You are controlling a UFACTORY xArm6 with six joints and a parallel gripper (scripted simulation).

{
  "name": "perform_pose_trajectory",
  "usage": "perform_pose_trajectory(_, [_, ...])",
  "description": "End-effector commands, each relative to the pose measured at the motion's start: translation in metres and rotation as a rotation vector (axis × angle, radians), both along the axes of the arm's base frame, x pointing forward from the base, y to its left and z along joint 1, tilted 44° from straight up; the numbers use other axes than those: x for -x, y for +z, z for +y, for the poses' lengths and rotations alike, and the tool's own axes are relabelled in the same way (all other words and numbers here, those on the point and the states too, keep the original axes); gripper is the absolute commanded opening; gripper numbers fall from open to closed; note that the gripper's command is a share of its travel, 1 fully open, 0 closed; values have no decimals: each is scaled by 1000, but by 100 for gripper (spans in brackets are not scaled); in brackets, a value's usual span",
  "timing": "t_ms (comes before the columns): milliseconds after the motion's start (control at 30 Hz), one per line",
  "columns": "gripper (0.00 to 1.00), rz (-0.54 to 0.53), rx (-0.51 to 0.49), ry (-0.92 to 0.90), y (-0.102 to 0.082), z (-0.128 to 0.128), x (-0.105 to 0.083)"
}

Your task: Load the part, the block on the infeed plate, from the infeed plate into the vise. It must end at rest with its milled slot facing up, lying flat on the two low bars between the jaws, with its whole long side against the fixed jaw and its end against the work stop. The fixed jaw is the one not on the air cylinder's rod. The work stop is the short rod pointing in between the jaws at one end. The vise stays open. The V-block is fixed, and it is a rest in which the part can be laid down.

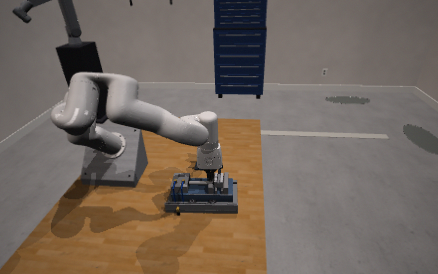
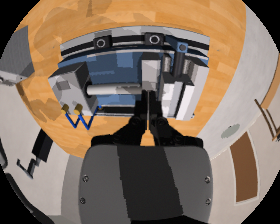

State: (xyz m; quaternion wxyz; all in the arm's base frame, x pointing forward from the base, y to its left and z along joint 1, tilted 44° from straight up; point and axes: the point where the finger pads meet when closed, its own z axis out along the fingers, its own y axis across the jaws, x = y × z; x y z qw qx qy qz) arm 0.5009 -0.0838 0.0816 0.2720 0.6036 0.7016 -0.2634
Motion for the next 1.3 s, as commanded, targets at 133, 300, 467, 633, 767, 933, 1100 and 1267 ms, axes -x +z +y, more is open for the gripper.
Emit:
perform_pose_trajectory(133, [0,-3,-1,2,1,1,-1])
perform_pose_trajectory(300, [0,-3,-1,2,1,1,-1])
perform_pose_trajectory(467, [0,-3,-1,2,1,1,-2])
perform_pose_trajectory(633, [0,-3,-1,2,1,1,-2])
perform_pose_trajectory(767, [0,-3,-1,2,1,1,-3])
perform_pose_trajectory(933, [0,-3,-1,2,1,1,-4])
perform_pose_trajectory(1100, [0,-3,-1,2,1,1,-5])
perform_pose_trajectory(1267, [0,-3,-1,2,1,2,-6])
